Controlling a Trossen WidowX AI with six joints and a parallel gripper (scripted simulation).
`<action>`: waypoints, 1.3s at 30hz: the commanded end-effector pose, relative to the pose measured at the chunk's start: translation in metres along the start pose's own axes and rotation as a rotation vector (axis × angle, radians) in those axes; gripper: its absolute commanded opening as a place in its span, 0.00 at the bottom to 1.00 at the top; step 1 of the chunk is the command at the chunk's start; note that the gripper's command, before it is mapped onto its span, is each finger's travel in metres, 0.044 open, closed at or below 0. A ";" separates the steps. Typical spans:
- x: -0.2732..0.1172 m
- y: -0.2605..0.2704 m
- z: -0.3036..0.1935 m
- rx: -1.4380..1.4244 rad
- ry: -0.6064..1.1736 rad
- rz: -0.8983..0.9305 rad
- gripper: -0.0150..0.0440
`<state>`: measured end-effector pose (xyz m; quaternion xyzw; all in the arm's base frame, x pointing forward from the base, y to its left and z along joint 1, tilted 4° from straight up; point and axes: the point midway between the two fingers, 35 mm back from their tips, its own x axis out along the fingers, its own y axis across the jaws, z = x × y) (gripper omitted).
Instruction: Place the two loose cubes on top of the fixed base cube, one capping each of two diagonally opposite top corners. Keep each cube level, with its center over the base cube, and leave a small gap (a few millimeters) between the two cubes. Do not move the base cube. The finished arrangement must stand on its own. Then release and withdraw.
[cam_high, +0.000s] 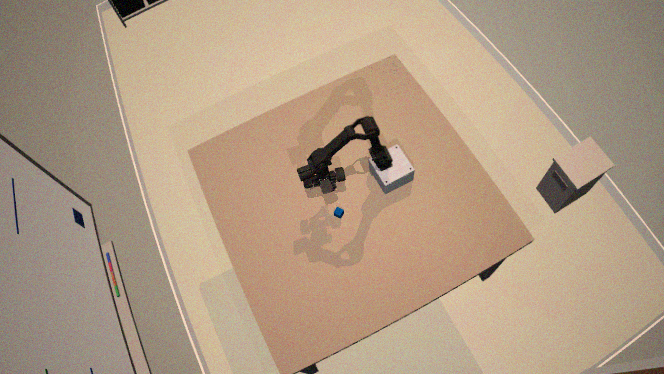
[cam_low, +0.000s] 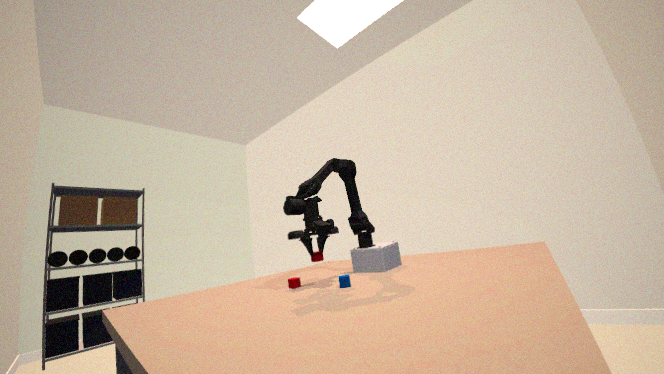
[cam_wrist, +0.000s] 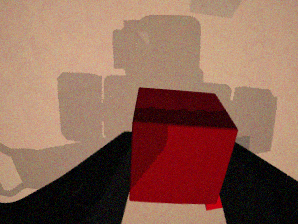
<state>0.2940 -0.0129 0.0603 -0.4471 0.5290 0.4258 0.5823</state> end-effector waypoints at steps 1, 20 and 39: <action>-0.013 0.001 0.000 -0.007 -0.006 -0.007 0.43; -0.009 0.001 0.029 0.357 -0.009 -0.005 0.43; 0.006 0.006 0.071 0.874 -0.014 -0.003 0.43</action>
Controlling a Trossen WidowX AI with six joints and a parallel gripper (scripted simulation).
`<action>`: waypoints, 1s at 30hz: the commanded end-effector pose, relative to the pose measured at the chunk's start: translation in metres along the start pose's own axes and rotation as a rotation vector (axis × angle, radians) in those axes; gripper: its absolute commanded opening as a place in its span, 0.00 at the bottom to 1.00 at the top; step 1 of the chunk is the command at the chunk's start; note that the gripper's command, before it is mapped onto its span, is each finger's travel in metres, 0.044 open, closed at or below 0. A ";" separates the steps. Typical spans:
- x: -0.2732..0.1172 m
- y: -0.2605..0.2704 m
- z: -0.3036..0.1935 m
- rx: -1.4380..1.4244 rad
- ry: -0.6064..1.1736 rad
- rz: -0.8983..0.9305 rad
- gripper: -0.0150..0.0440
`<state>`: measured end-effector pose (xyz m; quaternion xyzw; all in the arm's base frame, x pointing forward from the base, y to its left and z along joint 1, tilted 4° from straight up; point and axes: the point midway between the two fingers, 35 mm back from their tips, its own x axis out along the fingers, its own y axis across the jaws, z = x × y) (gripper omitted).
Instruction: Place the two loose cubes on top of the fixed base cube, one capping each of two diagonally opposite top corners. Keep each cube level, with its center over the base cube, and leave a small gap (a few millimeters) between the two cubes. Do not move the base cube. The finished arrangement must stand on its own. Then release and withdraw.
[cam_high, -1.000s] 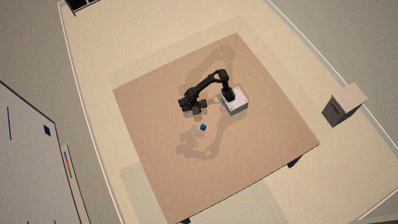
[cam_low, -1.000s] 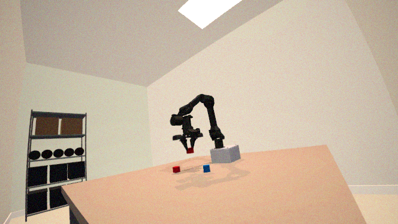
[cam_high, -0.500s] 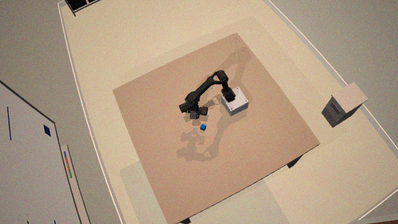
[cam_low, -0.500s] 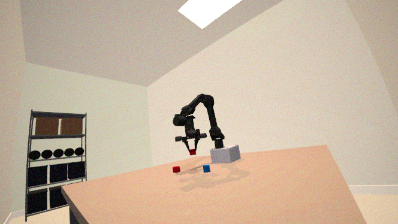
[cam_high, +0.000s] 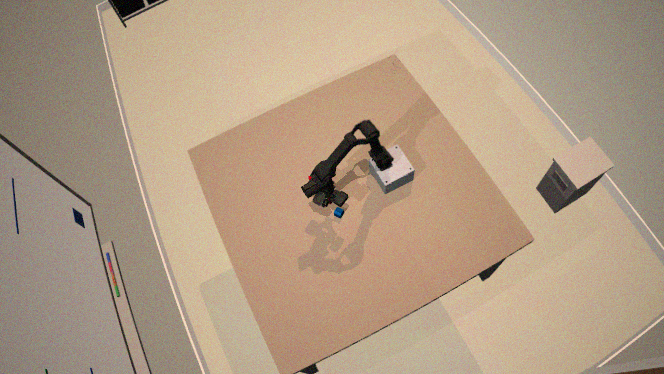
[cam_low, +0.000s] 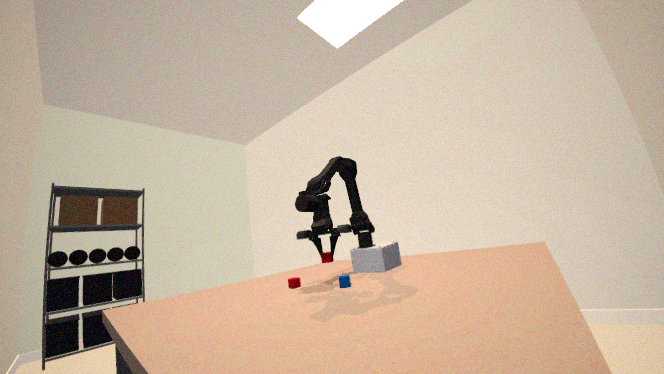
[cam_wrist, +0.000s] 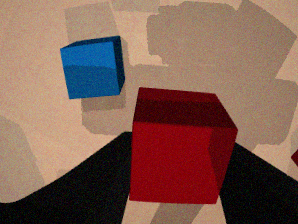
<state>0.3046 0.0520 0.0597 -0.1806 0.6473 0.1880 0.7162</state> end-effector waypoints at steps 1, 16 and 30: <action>0.004 0.006 0.004 0.097 0.004 -0.002 0.43; 0.017 0.033 0.020 0.518 0.004 0.004 0.43; 0.020 0.040 0.023 0.617 0.004 0.006 0.43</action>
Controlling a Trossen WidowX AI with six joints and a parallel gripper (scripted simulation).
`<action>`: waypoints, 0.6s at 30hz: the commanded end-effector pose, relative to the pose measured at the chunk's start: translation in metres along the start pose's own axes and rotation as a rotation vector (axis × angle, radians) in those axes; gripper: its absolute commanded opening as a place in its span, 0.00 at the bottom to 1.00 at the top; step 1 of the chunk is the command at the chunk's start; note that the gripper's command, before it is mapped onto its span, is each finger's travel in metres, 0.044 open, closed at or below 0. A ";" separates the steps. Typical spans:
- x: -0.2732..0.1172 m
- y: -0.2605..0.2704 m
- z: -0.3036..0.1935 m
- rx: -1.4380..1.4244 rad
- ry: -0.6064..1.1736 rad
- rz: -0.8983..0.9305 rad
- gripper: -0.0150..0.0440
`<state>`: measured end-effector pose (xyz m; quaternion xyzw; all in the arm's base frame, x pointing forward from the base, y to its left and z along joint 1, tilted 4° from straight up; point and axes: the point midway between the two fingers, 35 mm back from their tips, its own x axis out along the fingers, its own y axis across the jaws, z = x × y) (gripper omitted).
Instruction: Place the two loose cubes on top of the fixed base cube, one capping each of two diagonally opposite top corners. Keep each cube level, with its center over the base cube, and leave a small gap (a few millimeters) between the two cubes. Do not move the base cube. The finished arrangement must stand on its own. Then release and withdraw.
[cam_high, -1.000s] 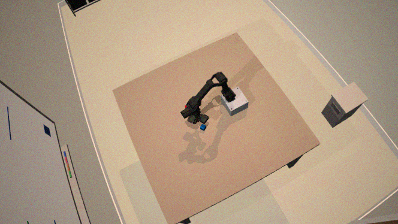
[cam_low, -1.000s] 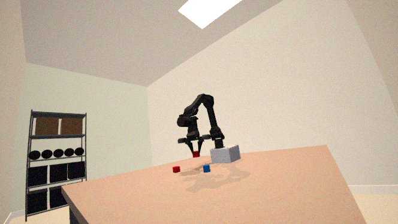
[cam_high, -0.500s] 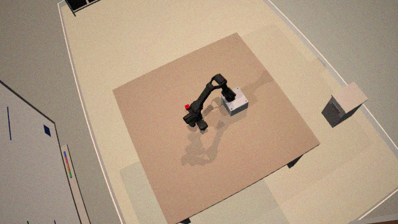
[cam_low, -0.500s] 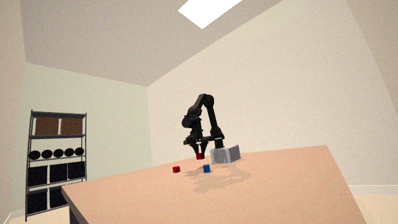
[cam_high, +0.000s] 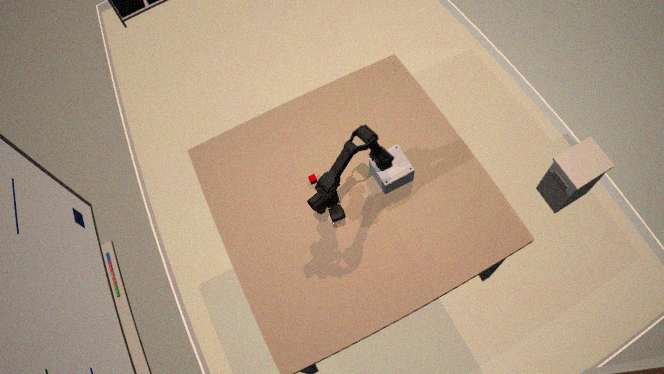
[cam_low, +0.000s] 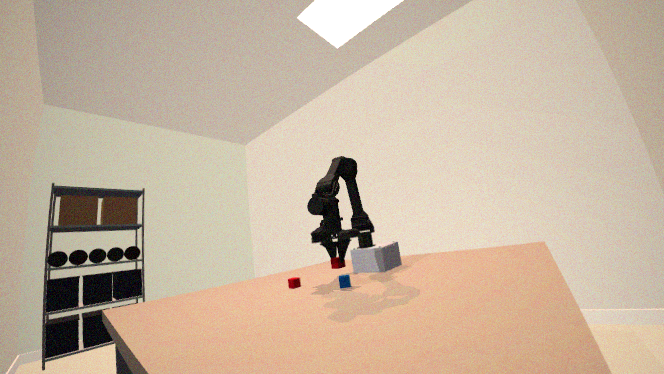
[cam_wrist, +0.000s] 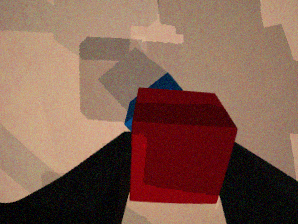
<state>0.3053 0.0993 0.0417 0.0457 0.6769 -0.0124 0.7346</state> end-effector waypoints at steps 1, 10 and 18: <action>0.000 0.000 0.001 0.006 -0.003 -0.003 0.43; 0.020 0.000 0.001 0.010 -0.003 -0.003 0.43; 0.027 0.000 0.000 0.012 -0.003 -0.003 0.43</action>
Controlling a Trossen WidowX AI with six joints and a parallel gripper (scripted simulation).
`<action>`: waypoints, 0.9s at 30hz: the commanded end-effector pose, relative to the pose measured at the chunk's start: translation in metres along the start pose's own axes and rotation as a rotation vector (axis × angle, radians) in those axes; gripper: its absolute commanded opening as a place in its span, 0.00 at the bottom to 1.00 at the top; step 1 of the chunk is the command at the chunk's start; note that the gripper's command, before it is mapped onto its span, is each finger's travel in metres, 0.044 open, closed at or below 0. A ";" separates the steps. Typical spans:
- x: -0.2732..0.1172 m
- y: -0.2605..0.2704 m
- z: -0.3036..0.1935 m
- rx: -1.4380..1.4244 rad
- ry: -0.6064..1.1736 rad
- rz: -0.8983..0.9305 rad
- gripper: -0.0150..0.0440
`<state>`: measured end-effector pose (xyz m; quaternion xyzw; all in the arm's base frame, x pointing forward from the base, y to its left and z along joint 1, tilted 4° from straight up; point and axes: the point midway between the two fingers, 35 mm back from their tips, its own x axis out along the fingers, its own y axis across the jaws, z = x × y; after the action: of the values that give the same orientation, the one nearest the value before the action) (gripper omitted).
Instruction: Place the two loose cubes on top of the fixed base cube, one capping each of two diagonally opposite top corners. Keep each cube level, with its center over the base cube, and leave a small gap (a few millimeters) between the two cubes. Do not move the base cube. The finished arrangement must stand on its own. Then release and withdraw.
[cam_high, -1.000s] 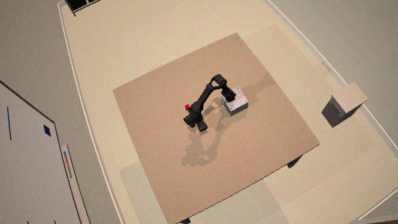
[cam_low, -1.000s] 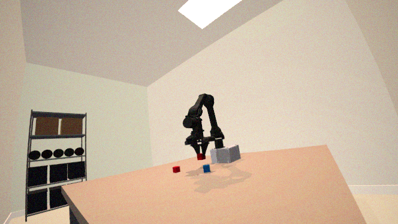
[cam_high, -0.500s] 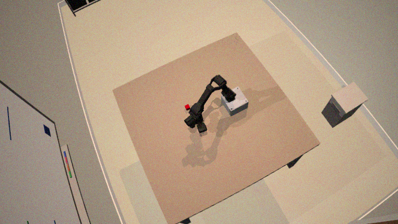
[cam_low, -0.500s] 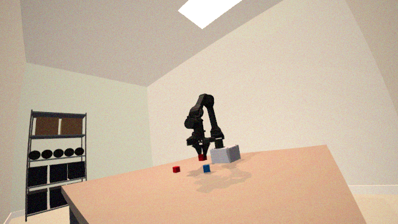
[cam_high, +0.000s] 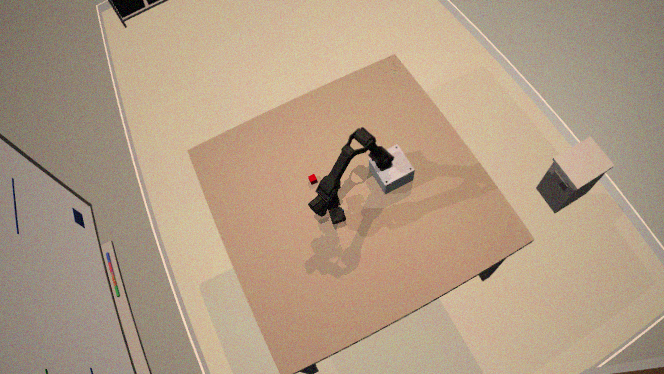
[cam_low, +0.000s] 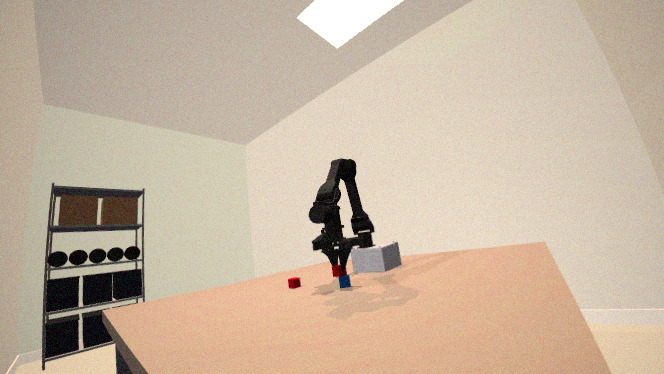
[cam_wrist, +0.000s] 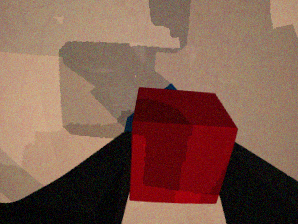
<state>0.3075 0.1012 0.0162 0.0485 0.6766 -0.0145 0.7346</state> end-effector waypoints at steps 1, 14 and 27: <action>0.001 0.000 0.000 0.005 -0.002 -0.003 0.43; 0.003 0.000 0.000 -0.001 -0.002 -0.003 0.43; 0.003 0.000 0.000 -0.001 -0.002 -0.003 0.60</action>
<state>0.3076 0.1013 0.0138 0.0485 0.6765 -0.0145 0.7347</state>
